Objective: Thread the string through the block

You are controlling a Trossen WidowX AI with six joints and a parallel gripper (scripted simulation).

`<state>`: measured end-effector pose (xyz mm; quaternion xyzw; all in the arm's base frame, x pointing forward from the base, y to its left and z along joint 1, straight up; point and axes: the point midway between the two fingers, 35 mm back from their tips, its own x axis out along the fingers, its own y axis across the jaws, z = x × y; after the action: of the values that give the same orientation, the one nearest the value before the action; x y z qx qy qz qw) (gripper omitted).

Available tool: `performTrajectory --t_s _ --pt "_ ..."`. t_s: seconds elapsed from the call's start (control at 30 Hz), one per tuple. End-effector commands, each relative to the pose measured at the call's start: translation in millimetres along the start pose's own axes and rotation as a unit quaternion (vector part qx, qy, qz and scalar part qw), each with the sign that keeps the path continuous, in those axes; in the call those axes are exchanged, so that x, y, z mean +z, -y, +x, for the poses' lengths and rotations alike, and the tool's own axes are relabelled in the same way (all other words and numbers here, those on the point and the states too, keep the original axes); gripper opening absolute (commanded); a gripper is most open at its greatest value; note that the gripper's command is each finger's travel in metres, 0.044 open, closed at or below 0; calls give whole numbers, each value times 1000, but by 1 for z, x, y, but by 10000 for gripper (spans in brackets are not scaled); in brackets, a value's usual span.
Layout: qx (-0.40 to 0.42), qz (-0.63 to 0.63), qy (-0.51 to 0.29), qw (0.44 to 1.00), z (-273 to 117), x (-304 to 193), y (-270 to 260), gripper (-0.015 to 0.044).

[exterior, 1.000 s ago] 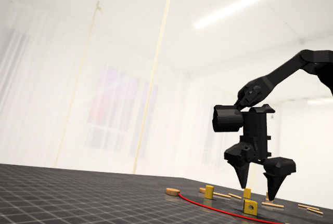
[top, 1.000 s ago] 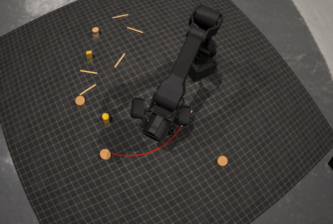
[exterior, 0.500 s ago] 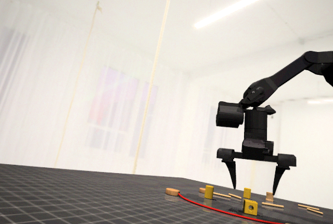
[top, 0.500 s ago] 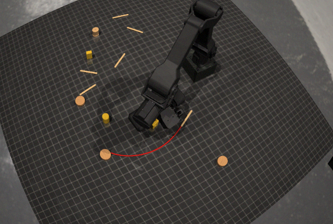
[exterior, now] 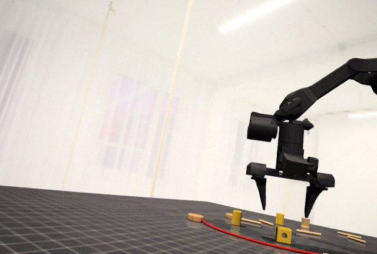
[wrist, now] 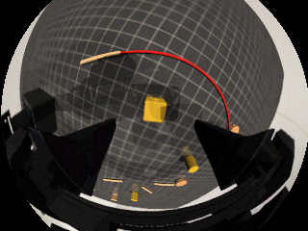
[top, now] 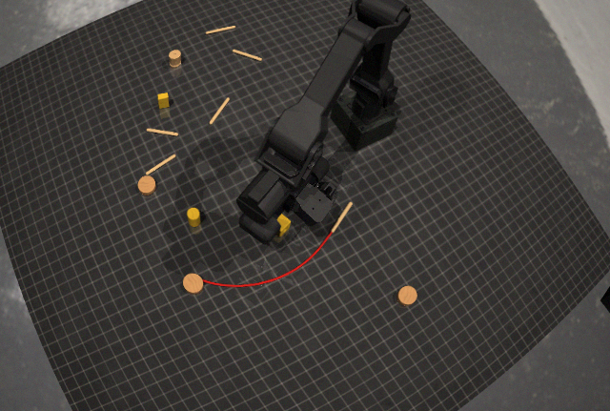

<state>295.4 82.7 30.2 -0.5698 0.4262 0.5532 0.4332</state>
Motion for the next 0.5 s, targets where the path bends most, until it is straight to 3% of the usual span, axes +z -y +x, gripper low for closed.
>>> performTrajectory --t_s 0.0,0.07,0.33,0.47 --pt "-3 -4 2 1000 -1 0 1 440" --pt "-3 -4 2 1000 0 0 0 440" --pt "-1 -1 0 1000 0 0 0 235" --pt "-1 -1 0 1000 0 0 0 235"
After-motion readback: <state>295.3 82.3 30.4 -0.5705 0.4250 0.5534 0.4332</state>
